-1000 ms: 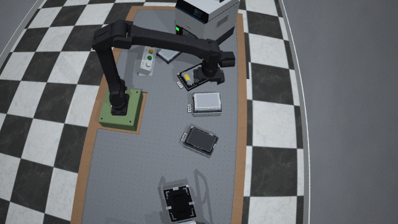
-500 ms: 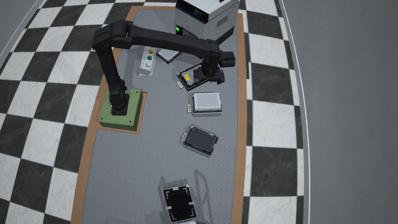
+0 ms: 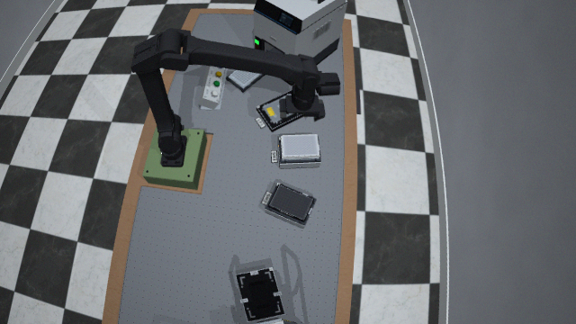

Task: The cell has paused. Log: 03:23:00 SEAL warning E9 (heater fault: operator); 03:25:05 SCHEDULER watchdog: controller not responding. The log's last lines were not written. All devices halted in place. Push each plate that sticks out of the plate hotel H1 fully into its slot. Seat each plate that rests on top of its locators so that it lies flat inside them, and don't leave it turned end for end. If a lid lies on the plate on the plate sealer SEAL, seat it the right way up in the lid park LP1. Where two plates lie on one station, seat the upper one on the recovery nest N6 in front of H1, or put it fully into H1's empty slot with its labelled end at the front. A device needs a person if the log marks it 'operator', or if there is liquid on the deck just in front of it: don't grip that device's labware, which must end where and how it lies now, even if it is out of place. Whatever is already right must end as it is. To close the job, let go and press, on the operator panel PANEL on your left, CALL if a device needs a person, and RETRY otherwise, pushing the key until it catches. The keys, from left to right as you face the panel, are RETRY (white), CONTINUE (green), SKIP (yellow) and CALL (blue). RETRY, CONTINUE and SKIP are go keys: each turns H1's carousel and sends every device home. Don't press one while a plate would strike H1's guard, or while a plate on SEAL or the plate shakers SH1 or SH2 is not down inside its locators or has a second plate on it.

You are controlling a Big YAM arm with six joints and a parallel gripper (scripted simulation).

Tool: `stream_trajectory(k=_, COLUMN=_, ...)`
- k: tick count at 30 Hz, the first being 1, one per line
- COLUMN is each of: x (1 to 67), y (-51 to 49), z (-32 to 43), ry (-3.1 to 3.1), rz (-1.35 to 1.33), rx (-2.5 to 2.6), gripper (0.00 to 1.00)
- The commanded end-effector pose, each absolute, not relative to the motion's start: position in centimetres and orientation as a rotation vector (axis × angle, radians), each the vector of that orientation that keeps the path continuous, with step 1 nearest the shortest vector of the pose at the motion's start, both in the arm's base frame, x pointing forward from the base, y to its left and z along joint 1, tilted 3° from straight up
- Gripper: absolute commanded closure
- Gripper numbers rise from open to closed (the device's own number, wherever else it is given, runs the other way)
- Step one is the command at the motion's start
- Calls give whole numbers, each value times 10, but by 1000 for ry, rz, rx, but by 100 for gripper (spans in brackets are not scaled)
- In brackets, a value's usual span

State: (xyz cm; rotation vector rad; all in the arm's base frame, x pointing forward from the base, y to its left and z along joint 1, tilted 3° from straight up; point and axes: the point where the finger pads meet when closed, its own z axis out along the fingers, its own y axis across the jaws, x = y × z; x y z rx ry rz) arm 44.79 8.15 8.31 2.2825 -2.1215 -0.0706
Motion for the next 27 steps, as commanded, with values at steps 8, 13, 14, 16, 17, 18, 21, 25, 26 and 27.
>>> stream_trajectory(k=8, x=470, y=88, z=140, ry=-2154, rz=-2, rx=2337, gripper=0)
stream_trajectory(k=13, x=470, y=87, z=154, ry=-2154, rz=-1, rx=2338, gripper=0)
stream_trajectory(k=14, x=470, y=86, z=157, ry=-2154, rz=-1, rx=2338, gripper=0)
stream_trajectory(k=16, x=470, y=86, z=160, ry=-2152, rz=-6, rx=2335, gripper=0)
stream_trajectory(k=17, x=470, y=86, z=162, ry=-2151, rz=-6, rx=2334, gripper=0)
stream_trajectory(k=18, x=470, y=86, z=162, ry=-2151, rz=-6, rx=2334, gripper=0)
stream_trajectory(k=21, x=470, y=85, z=166, ry=-2149, rz=-11, rx=2332, gripper=0)
stream_trajectory(k=25, x=470, y=84, z=181, ry=-2155, rz=0, rx=2338, gripper=0)
stream_trajectory(k=26, x=470, y=83, z=184, ry=-2155, rz=0, rx=2338, gripper=0)
stream_trajectory(k=27, x=470, y=83, z=187, ry=-2155, rz=0, rx=2337, gripper=0)
